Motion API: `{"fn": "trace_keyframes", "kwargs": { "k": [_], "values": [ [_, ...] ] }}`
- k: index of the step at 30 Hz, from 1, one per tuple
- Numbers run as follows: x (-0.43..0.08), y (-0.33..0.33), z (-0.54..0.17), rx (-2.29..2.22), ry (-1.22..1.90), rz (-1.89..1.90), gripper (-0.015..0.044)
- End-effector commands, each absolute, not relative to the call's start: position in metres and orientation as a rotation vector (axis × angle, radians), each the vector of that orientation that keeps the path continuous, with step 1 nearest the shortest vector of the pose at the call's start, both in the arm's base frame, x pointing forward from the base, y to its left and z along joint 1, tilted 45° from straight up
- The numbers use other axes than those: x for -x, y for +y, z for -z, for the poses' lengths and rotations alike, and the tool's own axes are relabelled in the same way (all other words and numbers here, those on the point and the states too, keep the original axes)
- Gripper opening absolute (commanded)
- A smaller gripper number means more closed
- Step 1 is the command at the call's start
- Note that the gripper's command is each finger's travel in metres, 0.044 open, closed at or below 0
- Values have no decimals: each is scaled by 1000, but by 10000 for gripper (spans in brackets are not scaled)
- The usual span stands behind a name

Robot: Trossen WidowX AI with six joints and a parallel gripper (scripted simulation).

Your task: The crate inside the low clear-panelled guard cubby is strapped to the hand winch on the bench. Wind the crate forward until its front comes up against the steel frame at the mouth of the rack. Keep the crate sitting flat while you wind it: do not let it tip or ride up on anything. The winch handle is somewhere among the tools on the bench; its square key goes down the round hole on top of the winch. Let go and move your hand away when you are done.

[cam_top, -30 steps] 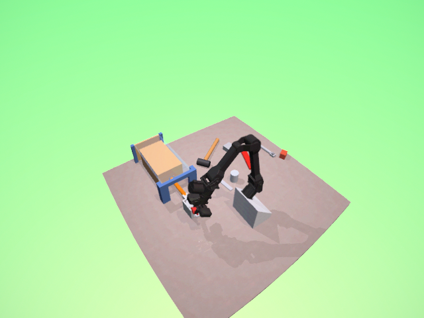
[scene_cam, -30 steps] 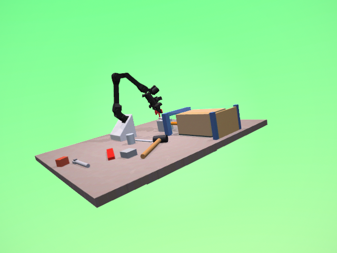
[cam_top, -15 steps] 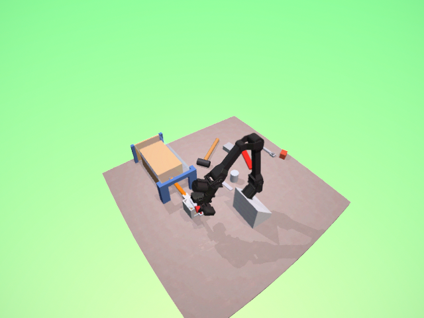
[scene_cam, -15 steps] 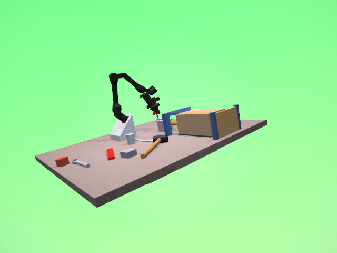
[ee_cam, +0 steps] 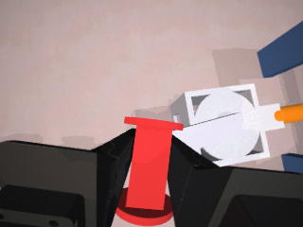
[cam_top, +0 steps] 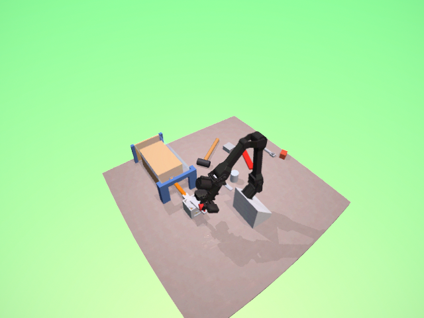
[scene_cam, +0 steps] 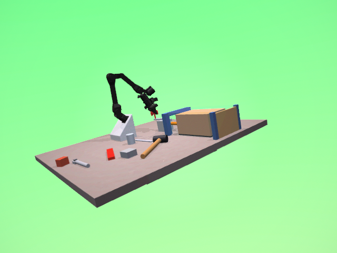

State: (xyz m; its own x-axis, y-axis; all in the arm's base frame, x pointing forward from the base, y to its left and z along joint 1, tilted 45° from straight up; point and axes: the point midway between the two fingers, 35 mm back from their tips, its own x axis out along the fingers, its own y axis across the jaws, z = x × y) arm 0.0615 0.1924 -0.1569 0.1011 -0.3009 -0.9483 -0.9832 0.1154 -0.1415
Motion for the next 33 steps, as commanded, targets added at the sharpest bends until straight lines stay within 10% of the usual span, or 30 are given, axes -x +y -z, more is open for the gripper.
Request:
{"fn": "trace_keyframes", "kwargs": {
  "k": [1,33],
  "values": [
    [-69,171,143,1399,1397,-834,0],
    [-95,148,121,1402,1398,-831,0]
  ]
}}
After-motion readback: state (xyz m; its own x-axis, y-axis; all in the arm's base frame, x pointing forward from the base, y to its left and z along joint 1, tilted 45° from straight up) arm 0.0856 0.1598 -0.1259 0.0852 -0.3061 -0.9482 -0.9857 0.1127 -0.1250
